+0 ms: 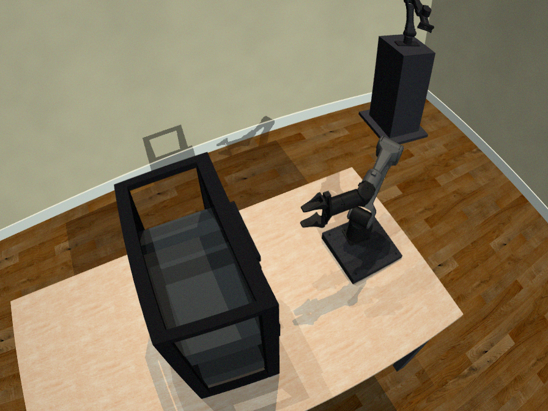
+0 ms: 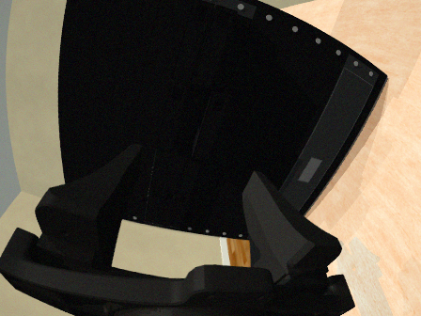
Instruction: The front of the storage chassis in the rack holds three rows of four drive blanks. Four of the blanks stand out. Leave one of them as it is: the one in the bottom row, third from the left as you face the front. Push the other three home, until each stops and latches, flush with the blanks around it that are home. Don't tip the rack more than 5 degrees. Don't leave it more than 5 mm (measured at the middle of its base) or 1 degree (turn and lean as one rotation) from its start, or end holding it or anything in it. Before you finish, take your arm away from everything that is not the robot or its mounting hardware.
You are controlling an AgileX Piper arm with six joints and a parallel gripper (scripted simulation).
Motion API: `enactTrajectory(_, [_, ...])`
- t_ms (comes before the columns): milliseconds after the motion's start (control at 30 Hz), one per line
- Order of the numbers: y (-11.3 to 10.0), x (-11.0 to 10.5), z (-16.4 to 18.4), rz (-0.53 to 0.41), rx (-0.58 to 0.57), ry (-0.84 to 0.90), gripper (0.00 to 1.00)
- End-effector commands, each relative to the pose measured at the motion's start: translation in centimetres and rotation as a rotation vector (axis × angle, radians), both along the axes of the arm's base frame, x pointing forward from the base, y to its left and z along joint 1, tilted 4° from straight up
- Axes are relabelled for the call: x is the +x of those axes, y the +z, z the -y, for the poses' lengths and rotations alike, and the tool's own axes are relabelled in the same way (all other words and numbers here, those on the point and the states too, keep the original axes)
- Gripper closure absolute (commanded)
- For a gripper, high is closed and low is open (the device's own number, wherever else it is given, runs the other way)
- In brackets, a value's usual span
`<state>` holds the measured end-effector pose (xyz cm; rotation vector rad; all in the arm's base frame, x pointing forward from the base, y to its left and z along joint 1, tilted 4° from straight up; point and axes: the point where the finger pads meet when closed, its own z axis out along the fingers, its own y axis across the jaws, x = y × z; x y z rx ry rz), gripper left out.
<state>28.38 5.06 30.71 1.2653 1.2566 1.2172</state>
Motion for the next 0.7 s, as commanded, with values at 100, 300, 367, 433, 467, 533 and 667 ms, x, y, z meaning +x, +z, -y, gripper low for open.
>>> enactTrajectory(100, [0.0, 1.9, -0.7, 0.005, 0.001, 0.001, 0.00])
enactTrajectory(300, [-0.4, 5.9, -2.3, 0.005, 0.001, 0.001, 0.00])
enactTrajectory(367, [-0.6, 7.5, -3.0, 0.005, 0.001, 0.001, 0.00])
enactTrajectory(433, [-0.7, 9.1, -3.6, 0.005, 0.001, 0.001, 0.00])
enactTrajectory(467, [-0.8, 9.8, -3.9, 0.005, 0.001, 0.001, 0.00])
enactTrajectory(533, [-0.8, 9.8, -3.9, 0.005, 0.001, 0.001, 0.00])
enactTrajectory(667, [-1.0, 12.0, -4.7, 0.005, 0.001, 0.001, 0.00])
